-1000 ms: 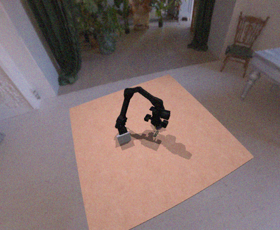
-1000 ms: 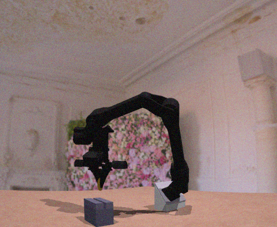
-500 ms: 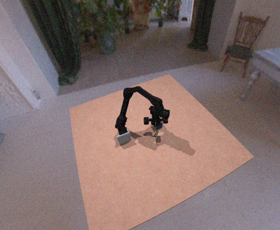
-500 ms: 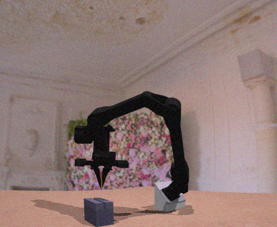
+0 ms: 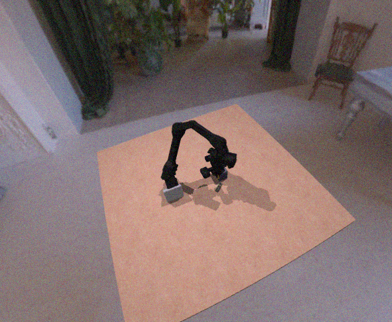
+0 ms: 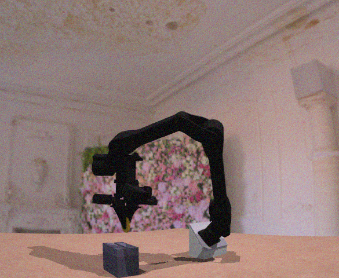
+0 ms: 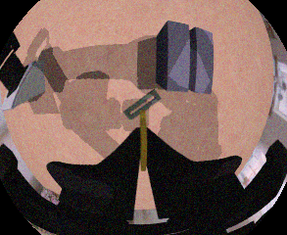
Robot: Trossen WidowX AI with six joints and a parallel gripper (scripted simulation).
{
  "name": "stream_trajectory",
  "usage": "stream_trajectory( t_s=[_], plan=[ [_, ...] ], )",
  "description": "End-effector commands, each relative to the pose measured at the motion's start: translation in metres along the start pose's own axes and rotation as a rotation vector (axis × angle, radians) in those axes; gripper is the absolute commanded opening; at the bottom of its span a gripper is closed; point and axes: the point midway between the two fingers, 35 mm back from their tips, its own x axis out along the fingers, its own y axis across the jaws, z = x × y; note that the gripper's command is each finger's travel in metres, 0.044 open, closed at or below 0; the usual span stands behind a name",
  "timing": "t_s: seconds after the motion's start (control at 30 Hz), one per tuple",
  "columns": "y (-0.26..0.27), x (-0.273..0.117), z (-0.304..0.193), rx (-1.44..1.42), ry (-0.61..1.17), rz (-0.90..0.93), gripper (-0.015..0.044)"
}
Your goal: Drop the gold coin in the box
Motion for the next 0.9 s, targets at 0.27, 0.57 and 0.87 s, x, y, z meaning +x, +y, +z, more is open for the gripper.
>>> stream_trajectory(
  t_s=[0.27,0.57,0.87],
  plan=[
    [-0.015,0.0,0.016,-0.011,0.001,0.005,0.0],
    [-0.029,0.0,0.033,-0.01,0.002,0.005,0.0],
    [-0.043,0.0,0.051,-0.011,0.0,0.005,0.0]
  ],
)
